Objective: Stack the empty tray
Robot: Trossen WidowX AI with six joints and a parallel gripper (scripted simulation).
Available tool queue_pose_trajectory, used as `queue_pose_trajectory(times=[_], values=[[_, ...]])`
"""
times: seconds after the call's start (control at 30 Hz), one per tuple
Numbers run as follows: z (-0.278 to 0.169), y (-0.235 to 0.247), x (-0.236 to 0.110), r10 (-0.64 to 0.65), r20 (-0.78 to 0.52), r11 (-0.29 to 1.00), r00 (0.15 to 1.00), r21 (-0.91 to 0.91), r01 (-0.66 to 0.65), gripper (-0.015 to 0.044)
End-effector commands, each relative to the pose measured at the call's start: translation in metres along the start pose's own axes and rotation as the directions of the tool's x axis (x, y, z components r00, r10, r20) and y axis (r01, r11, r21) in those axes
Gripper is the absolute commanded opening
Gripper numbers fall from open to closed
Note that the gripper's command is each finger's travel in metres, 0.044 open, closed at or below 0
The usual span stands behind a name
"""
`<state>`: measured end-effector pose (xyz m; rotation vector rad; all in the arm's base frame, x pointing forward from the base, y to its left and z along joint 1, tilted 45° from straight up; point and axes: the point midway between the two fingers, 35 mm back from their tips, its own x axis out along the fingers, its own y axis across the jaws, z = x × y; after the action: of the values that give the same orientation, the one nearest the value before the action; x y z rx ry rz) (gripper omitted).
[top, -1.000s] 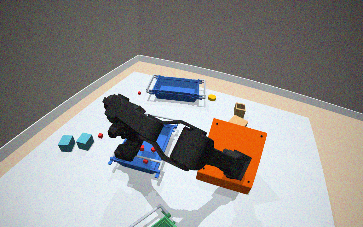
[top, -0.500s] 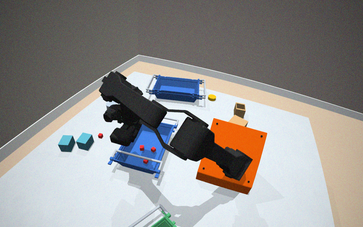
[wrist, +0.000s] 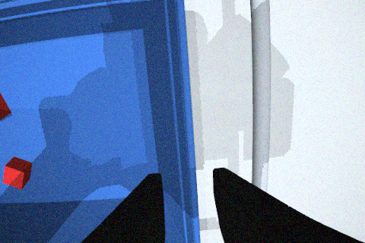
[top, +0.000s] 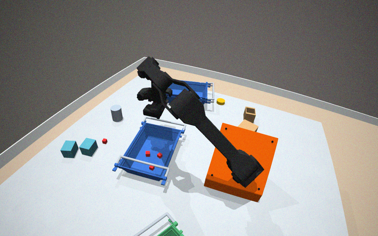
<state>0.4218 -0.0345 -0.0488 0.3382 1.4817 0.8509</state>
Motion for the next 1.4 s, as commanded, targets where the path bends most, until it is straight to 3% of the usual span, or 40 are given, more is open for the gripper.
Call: queue_pose_trajectory(times=[0.0,0.3,0.83,1.37], values=[[-0.012,-0.042,0.014,0.006,-0.005,1.0,1.0,-0.014,-0.006,0.0086],[-0.012,-0.043,0.018,0.006,-0.005,1.0,1.0,-0.014,-0.006,0.0086],[-0.013,-0.042,0.074,0.008,-0.004,1.0,1.0,-0.015,-0.008,0.0086],[-0.013,-0.021,0.043,0.008,-0.005,1.0,1.0,-0.014,-0.009,0.0086]])
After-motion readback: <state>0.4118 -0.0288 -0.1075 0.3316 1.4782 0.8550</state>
